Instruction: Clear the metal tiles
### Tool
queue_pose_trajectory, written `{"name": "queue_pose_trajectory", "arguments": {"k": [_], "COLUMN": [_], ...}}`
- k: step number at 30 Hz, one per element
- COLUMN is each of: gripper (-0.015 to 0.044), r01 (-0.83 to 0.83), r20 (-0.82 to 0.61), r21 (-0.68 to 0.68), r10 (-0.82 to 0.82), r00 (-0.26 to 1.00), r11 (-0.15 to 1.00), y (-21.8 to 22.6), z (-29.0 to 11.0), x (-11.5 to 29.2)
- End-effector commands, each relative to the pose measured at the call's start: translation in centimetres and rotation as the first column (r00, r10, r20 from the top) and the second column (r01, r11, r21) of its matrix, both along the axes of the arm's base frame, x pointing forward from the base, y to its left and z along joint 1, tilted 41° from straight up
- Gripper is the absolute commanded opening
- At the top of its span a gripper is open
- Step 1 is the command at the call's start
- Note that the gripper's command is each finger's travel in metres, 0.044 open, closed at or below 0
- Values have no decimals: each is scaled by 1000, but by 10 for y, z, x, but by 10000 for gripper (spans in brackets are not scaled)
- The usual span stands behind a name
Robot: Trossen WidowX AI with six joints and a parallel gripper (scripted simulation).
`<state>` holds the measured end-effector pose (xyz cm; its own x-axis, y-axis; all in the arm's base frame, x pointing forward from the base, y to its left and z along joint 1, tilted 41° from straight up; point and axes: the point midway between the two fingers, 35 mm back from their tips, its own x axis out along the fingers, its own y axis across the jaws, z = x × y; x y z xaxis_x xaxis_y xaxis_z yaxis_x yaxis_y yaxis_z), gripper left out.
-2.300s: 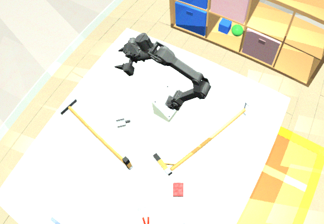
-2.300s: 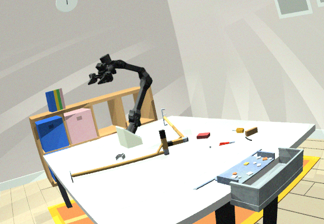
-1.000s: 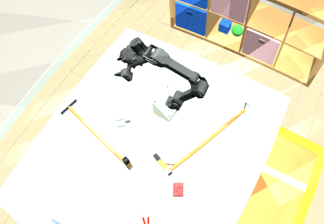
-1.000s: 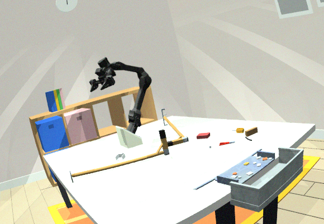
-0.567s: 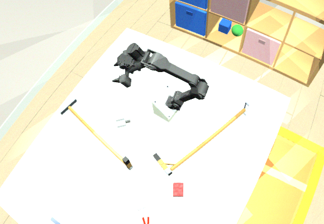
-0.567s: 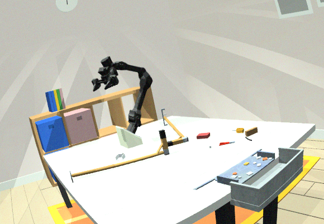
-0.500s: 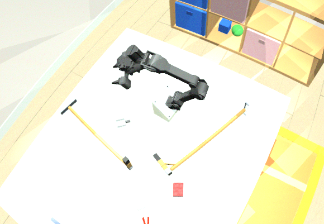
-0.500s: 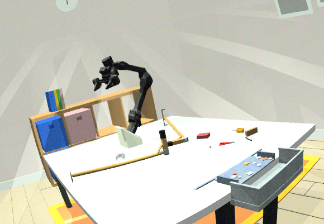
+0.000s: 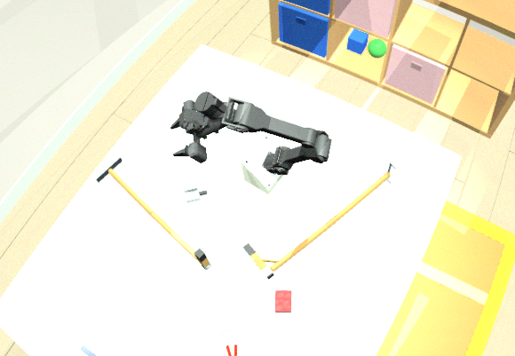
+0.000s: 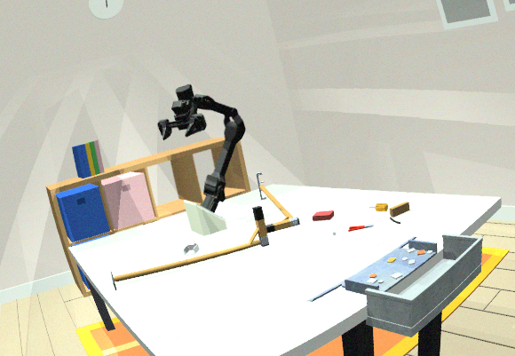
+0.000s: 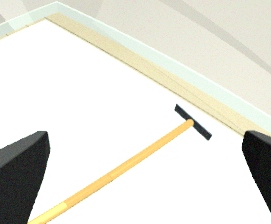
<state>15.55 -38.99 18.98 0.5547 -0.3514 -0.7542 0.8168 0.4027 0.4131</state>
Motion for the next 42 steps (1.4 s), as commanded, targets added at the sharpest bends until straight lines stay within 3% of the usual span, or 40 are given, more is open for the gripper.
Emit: {"name": "queue_pose_trajectory", "arguments": {"k": [1, 42], "gripper": [440, 440], "r01": [-27, -368], "r20": [43, 373], "r21": [-16, -22], "r10": [28, 349], "r00": [999, 860], "r11": [1000, 930], "y": [1, 96], "z": [13, 97], "x": [20, 193]}}
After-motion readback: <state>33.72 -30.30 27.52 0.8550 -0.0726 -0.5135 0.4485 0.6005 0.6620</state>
